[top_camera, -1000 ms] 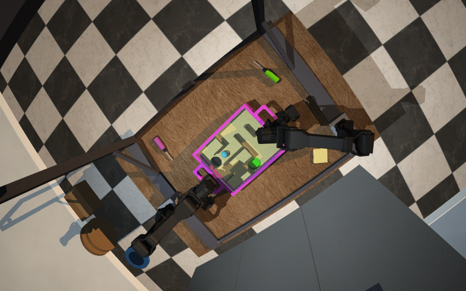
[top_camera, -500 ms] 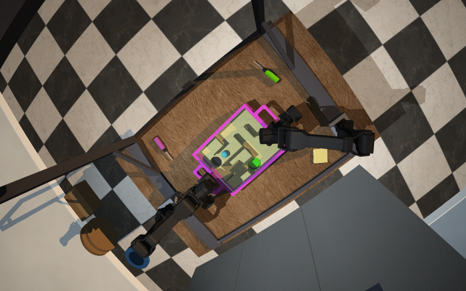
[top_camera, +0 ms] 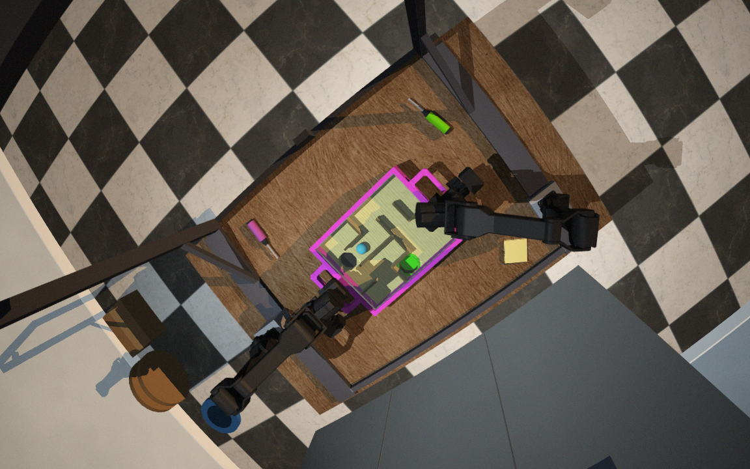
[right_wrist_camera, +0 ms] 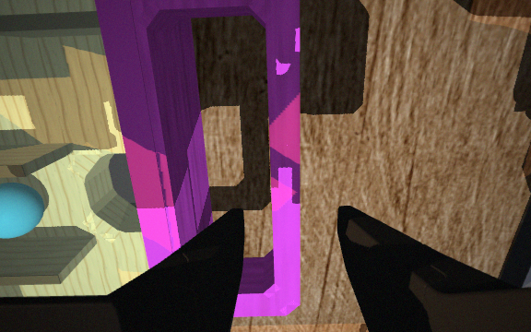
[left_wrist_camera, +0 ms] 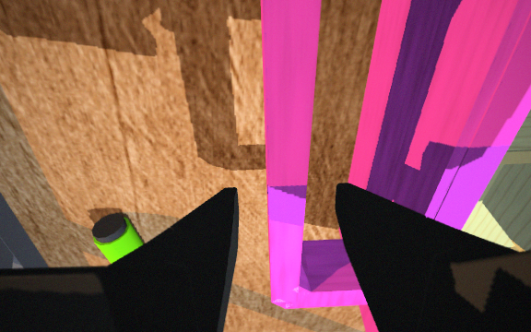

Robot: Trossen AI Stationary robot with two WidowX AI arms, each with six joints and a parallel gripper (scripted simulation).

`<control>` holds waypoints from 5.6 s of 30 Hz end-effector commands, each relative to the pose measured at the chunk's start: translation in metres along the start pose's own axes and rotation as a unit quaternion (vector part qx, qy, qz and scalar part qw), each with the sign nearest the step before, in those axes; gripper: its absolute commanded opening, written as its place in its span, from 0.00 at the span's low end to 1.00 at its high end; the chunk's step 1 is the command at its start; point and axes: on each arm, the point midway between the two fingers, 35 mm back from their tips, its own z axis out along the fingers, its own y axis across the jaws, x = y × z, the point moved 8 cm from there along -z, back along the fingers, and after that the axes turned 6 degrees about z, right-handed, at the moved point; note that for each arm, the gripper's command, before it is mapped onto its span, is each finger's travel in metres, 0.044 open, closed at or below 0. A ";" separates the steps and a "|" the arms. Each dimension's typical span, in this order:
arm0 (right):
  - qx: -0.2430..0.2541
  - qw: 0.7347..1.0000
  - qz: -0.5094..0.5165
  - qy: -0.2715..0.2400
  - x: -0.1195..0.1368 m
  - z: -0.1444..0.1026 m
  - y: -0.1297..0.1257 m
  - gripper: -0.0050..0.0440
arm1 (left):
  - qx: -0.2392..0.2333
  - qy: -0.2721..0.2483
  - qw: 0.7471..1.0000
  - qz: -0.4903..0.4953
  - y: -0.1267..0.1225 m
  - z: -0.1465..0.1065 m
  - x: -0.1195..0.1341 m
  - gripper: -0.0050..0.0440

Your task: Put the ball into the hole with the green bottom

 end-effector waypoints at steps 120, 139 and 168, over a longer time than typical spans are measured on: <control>-0.010 1.000 -0.007 0.003 0.001 0.045 -0.001 0.43 | 0.001 0.004 1.000 0.000 0.000 0.018 0.002 0.05; 0.000 1.000 -0.006 0.002 0.001 0.050 0.000 0.10 | -0.002 0.002 1.000 -0.001 0.001 0.020 0.002 0.00; -0.022 1.000 -0.005 0.004 0.002 0.035 0.005 0.00 | 0.012 0.015 1.000 0.004 -0.001 0.003 0.009 0.00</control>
